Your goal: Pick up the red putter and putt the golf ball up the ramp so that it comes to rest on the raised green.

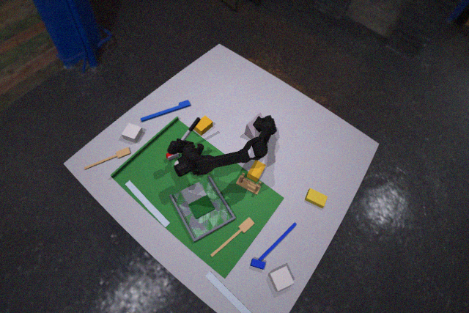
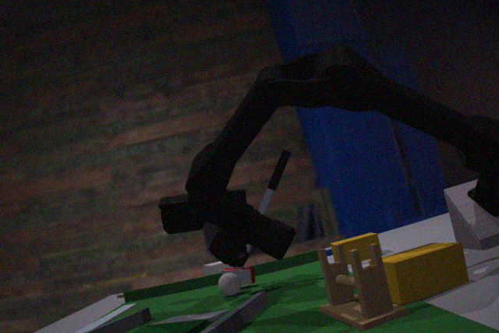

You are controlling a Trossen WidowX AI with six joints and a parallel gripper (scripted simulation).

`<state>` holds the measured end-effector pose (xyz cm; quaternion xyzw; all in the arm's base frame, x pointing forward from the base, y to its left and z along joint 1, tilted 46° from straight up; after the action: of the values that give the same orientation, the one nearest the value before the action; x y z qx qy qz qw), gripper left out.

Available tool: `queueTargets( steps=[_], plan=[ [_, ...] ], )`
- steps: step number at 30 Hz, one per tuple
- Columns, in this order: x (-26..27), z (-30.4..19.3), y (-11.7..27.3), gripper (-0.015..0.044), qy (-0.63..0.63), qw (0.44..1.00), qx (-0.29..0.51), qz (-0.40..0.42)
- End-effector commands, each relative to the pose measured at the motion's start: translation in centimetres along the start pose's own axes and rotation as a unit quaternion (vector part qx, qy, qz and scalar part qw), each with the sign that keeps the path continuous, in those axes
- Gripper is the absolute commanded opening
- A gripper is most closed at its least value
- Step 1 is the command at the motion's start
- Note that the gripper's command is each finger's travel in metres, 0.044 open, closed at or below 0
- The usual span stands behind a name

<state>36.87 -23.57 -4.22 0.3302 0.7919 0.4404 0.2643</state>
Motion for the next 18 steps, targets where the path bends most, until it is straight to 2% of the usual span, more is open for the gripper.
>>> queueTargets(
  steps=[1, 12, 18],
  plan=[
    [0.3, 0.2, -0.4, 0.0000, -0.004, 1.000, 0.002, 0.003],
    [0.2, 0.2, -0.1, 0.0000, 0.001, 1.000, 0.000, 0.001],
    [0.0, -0.5, -2.7, 0.0000, -0.003, 1.000, 0.002, 0.002]
  ],
)
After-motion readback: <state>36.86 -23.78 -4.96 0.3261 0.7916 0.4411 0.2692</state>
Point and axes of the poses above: the point midway between the two fingers, 35 mm back from their tips, its own y axis back along the fingers, its own x axis across the jaws, z = x × y, the point moved 5 cm from there along y, back along the fingers, and after that the axes turned 8 degrees about y, right-handed, at the moved point
